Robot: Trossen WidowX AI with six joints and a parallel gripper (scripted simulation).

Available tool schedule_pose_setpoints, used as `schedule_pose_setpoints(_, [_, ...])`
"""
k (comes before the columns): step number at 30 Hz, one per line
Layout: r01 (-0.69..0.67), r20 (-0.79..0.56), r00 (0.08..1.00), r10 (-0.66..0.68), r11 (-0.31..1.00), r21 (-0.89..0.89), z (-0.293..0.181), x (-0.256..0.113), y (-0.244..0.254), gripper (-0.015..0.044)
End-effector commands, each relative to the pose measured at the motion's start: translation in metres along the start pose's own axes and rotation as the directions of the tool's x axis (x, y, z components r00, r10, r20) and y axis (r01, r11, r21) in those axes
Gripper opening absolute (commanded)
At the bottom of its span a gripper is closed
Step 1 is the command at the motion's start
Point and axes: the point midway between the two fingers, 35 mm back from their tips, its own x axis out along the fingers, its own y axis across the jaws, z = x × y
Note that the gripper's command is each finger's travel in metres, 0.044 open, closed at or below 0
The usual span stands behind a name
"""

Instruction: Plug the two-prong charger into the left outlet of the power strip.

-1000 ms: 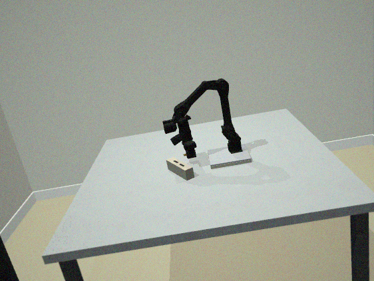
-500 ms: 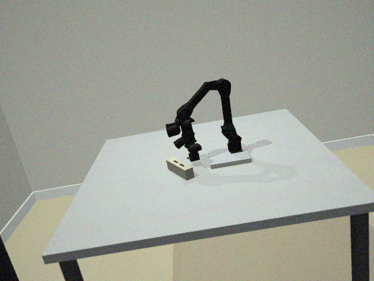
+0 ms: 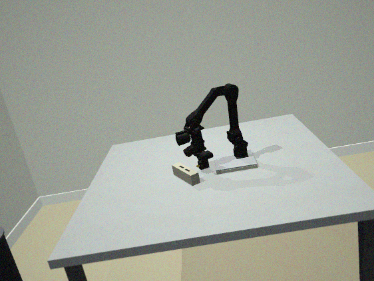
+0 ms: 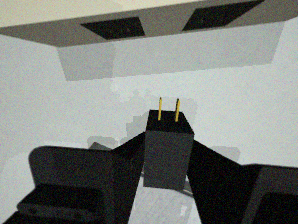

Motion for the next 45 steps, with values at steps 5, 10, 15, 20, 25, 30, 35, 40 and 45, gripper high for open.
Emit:
schedule_pose_setpoints(5, [0.002, -0.009, 1.0, -0.002, 0.997, -0.075, -0.009, 0.008, 0.015, 0.0])
schedule_pose_setpoints(10, [0.003, -0.008, 1.0, -0.004, 0.995, -0.098, -0.011, 0.01, 0.02, 0.0])
schedule_pose_setpoints(15, [0.003, -0.008, 1.0, -0.004, 0.995, -0.102, -0.006, 0.01, 0.022, 0.0])
schedule_pose_setpoints(20, [0.003, -0.007, 1.0, -0.004, 0.994, -0.107, 0.0, 0.009, 0.023, 0.0])
schedule_pose_setpoints(25, [0.003, -0.007, 1.0, -0.004, 0.994, -0.112, 0.007, 0.009, 0.025, 0.0])
schedule_pose_setpoints(30, [0.003, -0.006, 1.0, -0.004, 0.993, -0.116, 0.013, 0.009, 0.027, 0.0])
schedule_pose_setpoints(35, [0.004, -0.005, 1.0, -0.004, 0.993, -0.121, 0.019, 0.009, 0.029, 0.0])
schedule_pose_setpoints(40, [0.004, -0.005, 1.0, -0.004, 0.992, -0.126, 0.026, 0.009, 0.031, 0.0])
schedule_pose_setpoints(45, [0.004, -0.004, 1.0, -0.005, 0.991, -0.131, 0.032, 0.009, 0.033, 0.0])
